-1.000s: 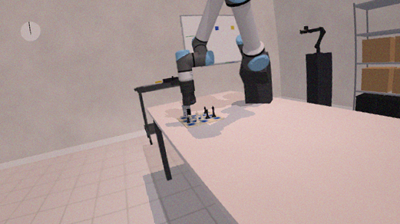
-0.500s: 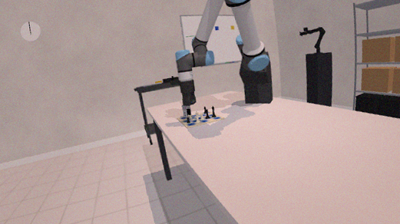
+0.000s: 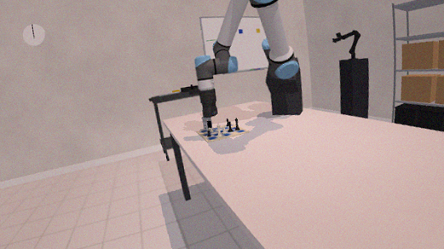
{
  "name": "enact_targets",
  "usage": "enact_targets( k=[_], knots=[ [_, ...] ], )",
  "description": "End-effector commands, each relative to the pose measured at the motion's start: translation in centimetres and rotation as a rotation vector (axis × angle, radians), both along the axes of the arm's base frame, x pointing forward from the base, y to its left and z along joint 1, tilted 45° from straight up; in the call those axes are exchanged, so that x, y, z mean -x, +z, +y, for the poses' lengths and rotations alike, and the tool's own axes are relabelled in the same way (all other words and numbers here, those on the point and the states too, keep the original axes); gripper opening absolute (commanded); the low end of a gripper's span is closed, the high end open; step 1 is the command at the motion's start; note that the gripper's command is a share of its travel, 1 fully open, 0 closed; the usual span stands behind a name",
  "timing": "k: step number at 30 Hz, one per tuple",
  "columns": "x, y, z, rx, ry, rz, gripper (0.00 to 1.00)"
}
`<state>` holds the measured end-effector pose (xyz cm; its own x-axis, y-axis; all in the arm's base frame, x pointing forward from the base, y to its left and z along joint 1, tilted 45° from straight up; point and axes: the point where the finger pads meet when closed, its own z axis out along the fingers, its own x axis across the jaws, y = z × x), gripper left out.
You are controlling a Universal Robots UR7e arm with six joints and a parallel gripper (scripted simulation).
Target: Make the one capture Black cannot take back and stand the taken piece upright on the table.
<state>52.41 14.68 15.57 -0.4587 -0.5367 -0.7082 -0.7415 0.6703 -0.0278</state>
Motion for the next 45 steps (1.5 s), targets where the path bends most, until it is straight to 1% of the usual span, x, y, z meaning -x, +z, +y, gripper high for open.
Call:
enact_targets(
  k=[1, 9, 28, 45],
  knots=[
    [0.0, 0.0, 0.0, 0.000, 0.000, -0.001, 0.68],
    [-0.2, -0.2, 0.1, 0.000, 0.000, -0.001, 0.68],
    [-1.6, -2.2, 1.6, 0.000, 0.000, -0.001, 0.68],
    [-1.6, -2.3, 1.7, 0.000, 0.000, -0.001, 0.68]
  ],
)
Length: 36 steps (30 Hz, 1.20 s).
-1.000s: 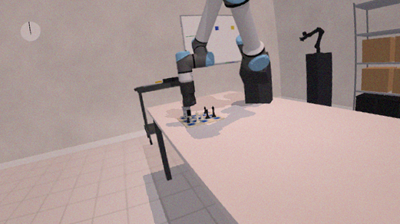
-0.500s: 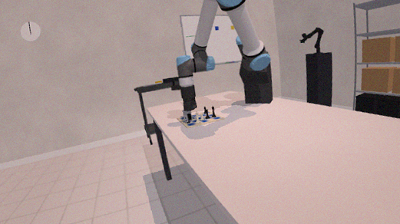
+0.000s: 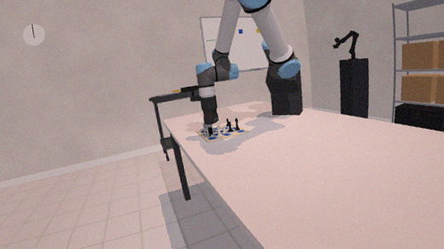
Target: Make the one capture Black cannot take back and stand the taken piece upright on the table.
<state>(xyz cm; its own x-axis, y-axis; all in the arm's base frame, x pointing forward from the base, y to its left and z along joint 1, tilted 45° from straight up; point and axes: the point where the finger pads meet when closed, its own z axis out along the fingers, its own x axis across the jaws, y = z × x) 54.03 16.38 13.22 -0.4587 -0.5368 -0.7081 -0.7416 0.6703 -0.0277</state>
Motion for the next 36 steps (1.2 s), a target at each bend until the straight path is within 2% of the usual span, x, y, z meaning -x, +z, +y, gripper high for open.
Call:
enact_targets(
  k=[1, 25, 26, 36],
  knots=[
    [-0.02, 0.05, -0.01, 0.000, 0.000, -0.001, 0.68],
    [-0.02, 0.05, -0.01, 0.000, 0.000, -0.001, 0.68],
    [-0.02, 0.05, -0.01, 0.000, 0.000, -0.001, 0.00],
    [-0.02, 0.05, -0.01, 0.000, 0.000, -0.001, 0.00]
  ],
)
